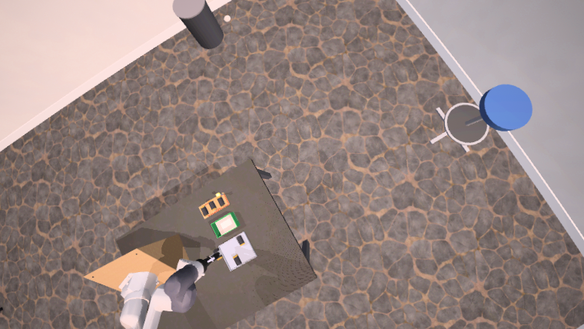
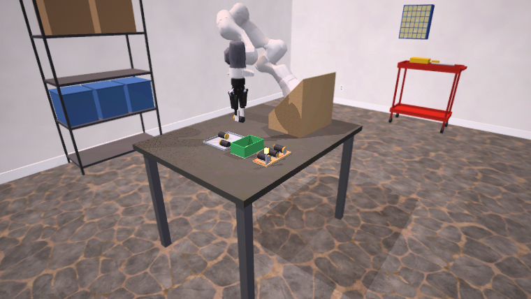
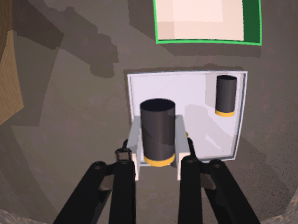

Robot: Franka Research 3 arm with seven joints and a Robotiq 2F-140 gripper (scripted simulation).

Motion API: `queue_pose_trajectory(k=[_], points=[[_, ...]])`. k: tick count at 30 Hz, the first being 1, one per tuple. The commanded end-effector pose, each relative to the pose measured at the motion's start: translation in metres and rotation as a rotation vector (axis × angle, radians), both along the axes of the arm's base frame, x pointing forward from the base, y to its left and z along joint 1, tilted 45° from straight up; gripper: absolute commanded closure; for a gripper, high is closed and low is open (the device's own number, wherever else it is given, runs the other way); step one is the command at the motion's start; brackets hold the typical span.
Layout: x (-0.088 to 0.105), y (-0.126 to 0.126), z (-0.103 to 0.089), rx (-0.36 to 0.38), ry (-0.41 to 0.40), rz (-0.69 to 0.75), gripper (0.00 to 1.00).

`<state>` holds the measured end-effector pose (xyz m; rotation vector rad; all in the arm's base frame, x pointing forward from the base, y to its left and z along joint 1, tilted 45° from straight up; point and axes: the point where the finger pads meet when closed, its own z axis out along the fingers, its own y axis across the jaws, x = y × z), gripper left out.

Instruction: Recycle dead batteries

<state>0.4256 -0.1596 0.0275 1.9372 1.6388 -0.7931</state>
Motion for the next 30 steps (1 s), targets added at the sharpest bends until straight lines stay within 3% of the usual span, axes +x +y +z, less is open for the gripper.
queue_pose_trajectory(k=[1,19,23,30], points=[[-0.006,-0.002,0.001,-0.004,0.031,0.007,0.84],[-0.004,0.0,-0.001,-0.001,0.043,0.02,0.84],[0.008,0.016,-0.019,-0.001,0.043,0.02,0.84],[0.046,0.066,-0.075,-0.001,0.043,0.02,0.84]])
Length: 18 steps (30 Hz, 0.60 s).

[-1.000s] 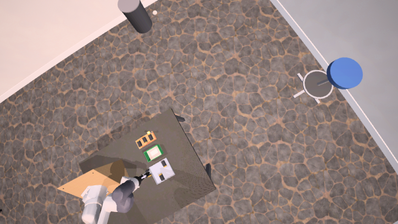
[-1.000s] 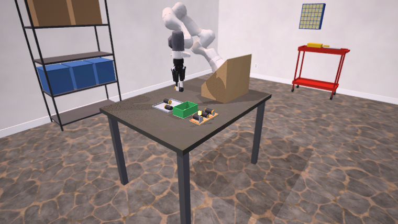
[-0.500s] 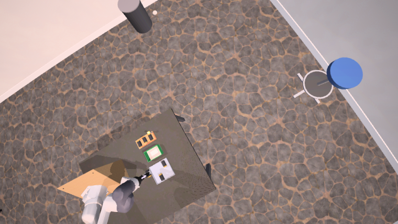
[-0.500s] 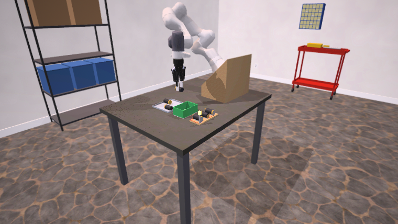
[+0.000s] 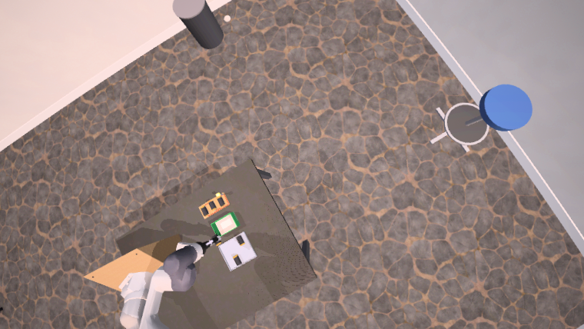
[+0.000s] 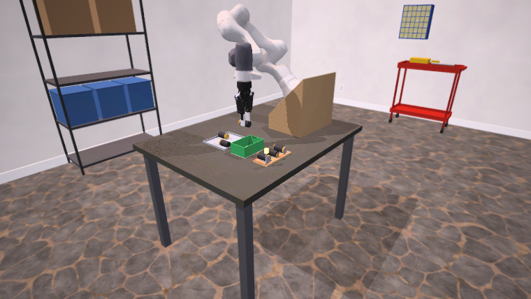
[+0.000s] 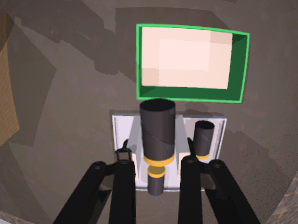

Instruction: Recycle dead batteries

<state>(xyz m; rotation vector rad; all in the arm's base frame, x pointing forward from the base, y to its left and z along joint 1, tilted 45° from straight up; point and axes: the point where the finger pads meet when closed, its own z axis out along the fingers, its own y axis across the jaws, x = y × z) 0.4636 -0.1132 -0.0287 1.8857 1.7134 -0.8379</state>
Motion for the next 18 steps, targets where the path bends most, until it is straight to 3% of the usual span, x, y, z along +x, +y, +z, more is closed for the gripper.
queue_pose_trajectory(k=[1,7,18], points=[[0.012,0.025,-0.025,-0.003,-0.016,-0.027,0.84],[0.021,0.037,-0.038,-0.003,-0.016,-0.027,0.84],[0.021,0.037,-0.038,-0.007,-0.034,-0.046,0.84]])
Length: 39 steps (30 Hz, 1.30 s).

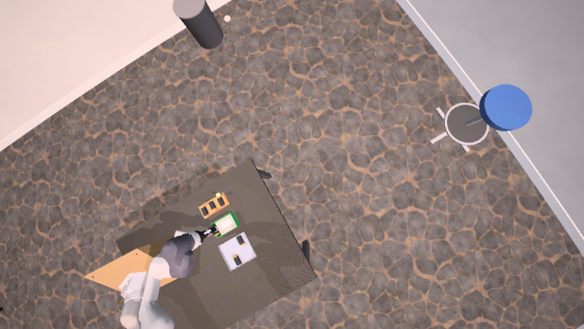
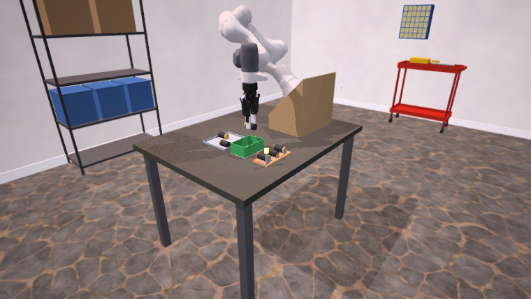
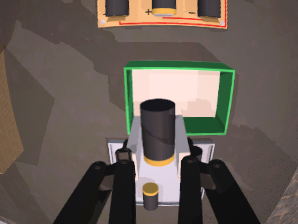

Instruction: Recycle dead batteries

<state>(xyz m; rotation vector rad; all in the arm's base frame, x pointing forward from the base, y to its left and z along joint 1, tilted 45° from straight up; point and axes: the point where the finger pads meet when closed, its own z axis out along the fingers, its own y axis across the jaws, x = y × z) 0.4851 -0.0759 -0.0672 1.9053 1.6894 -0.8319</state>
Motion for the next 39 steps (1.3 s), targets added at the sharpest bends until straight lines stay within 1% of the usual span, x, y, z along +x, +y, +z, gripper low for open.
queue_pose_trajectory(k=[1,14,16,19,21,23,39], points=[[0.0,0.0,0.0,-0.007,-0.027,-0.032,0.84],[0.0,0.0,0.0,-0.009,-0.039,-0.045,0.84],[-0.002,-0.008,-0.008,-0.009,-0.039,-0.045,0.84],[-0.006,-0.028,-0.029,-0.009,-0.039,-0.045,0.84],[-0.006,-0.028,-0.029,-0.009,-0.039,-0.045,0.84],[-0.007,-0.034,-0.035,-0.009,-0.039,-0.045,0.84],[-0.007,-0.035,-0.036,-0.009,-0.039,-0.045,0.84]])
